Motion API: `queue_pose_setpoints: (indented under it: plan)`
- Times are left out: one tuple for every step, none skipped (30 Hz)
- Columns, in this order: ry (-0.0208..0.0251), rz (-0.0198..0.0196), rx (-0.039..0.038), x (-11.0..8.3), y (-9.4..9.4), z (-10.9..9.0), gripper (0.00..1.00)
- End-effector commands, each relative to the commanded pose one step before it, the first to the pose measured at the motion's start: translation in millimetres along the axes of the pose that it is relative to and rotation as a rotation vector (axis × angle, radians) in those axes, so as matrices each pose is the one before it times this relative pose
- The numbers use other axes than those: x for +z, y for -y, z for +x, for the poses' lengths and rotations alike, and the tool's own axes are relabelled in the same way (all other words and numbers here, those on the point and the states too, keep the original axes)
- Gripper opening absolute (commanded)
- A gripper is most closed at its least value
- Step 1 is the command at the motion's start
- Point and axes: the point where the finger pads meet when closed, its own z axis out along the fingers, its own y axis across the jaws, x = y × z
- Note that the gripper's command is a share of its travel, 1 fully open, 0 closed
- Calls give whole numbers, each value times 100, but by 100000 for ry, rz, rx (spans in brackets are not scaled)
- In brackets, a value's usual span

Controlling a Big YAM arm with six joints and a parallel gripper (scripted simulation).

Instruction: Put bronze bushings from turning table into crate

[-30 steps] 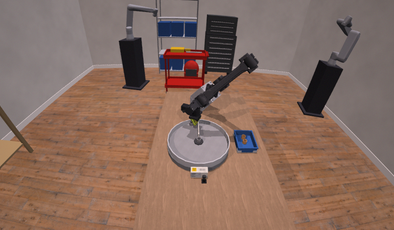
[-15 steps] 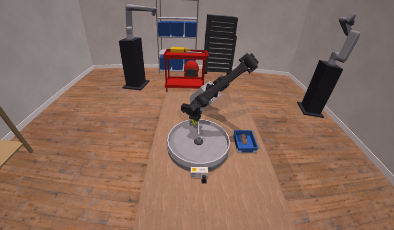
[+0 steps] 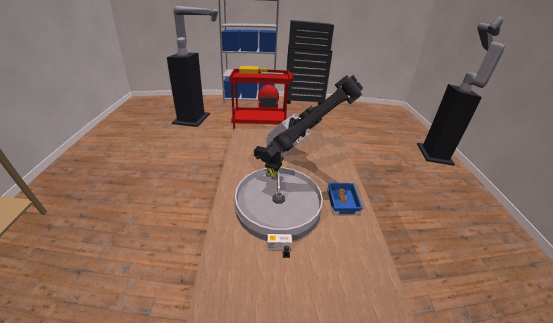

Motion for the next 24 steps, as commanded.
queue_pose_setpoints:
  plan:
    - [113, 578, 312, 878, -6, 21, 12]
    - [-5, 60, 49, 51, 43, -5, 12]
    - [65, -295, 406, -98, -23, -144, 12]
    - [236, -1322, 423, -441, -256, -202, 12]
    - [91, -608, -219, -326, -164, 148, 12]
    - [9, -75, -366, -48, -24, 38, 12]
    - [0, 0, -210, 0, 0, -1, 12]
    - [0, 2, -12, 0, 2, 0, 12]
    - [9, -67, -57, -10, -49, 3, 12]
    - [10, -74, -59, -12, -54, 2, 12]
    - [0, 0, 0, 0, 0, 0, 12]
    - [0, 0, 0, 0, 0, 0, 12]
    - [0, 1, 0, 0, 0, 0, 12]
    - [0, -1, -1, 0, 0, 0, 12]
    - [0, 0, 0, 0, 0, 0, 12]
    - [0, 1, 0, 0, 0, 0, 12]
    - [0, 0, 0, 0, 0, 0, 12]
    - [0, 0, 0, 0, 0, 0, 12]
    - [0, 0, 0, 0, 0, 0, 12]
    - [0, 0, 0, 0, 0, 0, 12]
    - [0, 0, 0, 0, 0, 0, 12]
    - [0, 0, 0, 0, 0, 0, 12]
    - [0, 0, 0, 0, 0, 0, 12]
    - [0, 0, 0, 0, 0, 0, 12]
